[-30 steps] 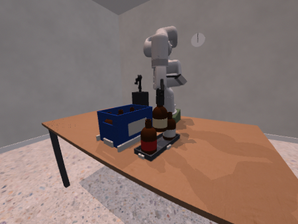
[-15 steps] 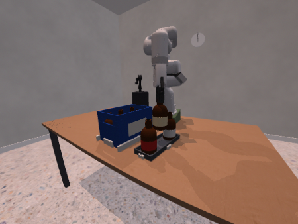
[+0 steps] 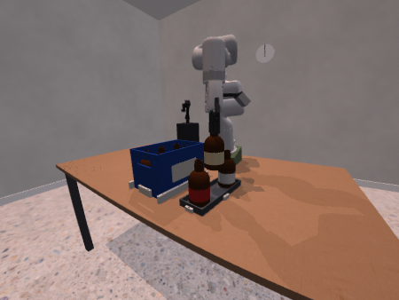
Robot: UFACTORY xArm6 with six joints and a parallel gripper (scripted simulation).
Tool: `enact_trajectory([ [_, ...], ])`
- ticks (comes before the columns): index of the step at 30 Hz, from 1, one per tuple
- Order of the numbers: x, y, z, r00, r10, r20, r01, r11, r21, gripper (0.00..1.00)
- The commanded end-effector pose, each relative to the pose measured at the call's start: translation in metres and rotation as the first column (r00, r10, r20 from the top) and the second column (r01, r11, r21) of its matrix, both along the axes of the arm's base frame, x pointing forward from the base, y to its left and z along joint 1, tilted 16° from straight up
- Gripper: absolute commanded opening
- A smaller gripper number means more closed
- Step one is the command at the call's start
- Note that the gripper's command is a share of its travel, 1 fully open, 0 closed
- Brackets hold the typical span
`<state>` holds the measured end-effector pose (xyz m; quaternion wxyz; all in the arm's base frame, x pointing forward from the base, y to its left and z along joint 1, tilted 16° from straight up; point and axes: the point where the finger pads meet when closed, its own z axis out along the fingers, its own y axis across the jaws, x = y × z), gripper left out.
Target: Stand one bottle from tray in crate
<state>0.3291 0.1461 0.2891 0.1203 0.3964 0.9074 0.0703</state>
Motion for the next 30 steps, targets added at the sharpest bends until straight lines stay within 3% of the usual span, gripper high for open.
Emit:
enact_trajectory([
  [1, -0.0006, 0.0002, 0.0061, 1.000, 0.000, 0.004, 0.000, 1.000, 0.002, 0.00],
  [30, -0.0032, -0.0001, 0.0150, 1.000, 0.000, 0.004, 0.000, 1.000, 0.002, 0.00],
])
